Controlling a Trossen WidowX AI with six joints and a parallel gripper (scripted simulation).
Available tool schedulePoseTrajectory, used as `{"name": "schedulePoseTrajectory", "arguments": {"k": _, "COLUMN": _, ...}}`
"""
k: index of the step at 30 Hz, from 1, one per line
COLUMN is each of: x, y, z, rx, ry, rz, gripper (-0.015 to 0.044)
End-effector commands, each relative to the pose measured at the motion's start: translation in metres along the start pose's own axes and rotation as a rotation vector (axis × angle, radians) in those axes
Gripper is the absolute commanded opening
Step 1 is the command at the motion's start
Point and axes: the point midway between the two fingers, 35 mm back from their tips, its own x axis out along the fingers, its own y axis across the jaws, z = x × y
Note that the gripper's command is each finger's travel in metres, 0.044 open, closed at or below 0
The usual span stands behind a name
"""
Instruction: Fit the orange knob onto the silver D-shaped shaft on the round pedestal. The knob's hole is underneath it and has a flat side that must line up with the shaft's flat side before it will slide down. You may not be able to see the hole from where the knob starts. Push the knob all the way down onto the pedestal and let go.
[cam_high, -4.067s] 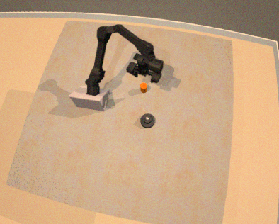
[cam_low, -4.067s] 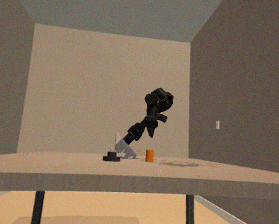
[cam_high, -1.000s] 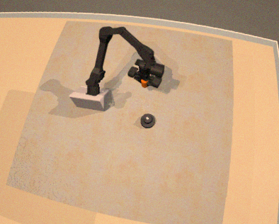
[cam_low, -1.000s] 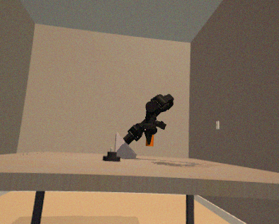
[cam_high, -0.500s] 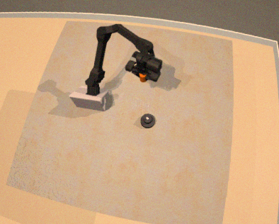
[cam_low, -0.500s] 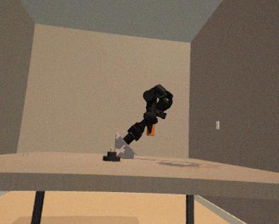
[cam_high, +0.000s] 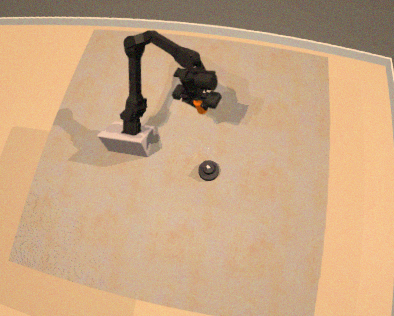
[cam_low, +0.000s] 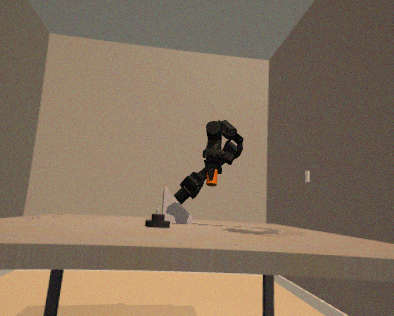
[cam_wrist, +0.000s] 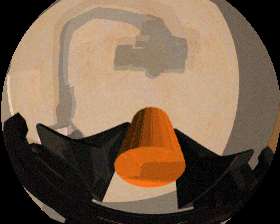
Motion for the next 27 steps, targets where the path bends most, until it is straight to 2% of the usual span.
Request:
{"name": "schedulePoseTrajectory", "arguments": {"k": 1, "x": -0.007, "y": 0.000, "z": -0.002, "rx": 0.004, "ry": 0.004, "rz": -0.064, "gripper": 0.0000}}
{"name": "schedulePoseTrajectory", "arguments": {"k": 27, "x": -0.057, "y": 0.003, "z": -0.014, "rx": 0.009, "ry": 0.009, "rz": -0.562, "gripper": 0.0000}}
